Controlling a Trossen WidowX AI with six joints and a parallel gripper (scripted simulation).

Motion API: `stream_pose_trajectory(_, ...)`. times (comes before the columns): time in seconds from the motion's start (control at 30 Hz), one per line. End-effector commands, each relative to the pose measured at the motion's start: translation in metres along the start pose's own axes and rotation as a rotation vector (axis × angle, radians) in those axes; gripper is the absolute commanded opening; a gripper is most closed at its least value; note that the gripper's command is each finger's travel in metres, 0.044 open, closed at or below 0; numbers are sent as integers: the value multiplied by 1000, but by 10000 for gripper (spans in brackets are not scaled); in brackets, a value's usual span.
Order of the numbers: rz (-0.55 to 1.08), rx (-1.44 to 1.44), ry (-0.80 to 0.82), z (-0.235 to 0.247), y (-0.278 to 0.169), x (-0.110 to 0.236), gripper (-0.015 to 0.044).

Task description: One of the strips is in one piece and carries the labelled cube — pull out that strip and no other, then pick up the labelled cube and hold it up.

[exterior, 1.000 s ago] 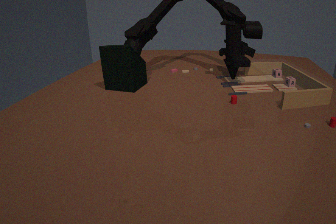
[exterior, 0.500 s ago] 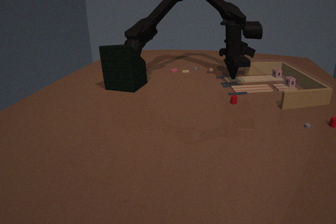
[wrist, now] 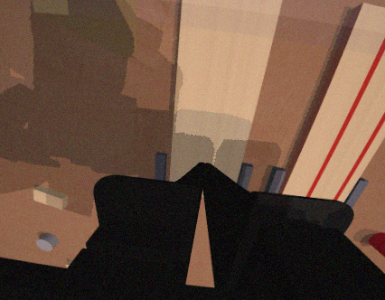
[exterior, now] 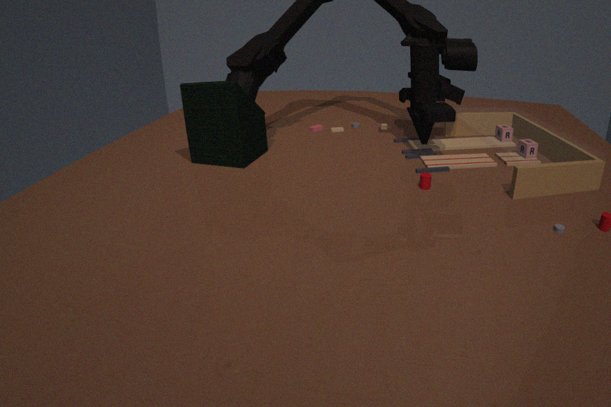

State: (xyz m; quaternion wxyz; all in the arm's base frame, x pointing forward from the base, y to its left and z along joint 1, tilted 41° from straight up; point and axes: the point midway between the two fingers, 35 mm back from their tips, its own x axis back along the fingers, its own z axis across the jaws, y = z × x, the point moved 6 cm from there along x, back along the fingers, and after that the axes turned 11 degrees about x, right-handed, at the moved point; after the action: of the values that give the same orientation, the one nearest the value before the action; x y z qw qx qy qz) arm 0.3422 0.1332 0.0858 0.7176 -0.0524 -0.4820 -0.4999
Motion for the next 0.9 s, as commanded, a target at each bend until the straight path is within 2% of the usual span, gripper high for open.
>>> stream_pose_trajectory(0.0, 4, -2, -3, 0, 0, -3, 0)
stream_pose_trajectory(0.87, 5, -4, -2, 6, -31, -4, 0)
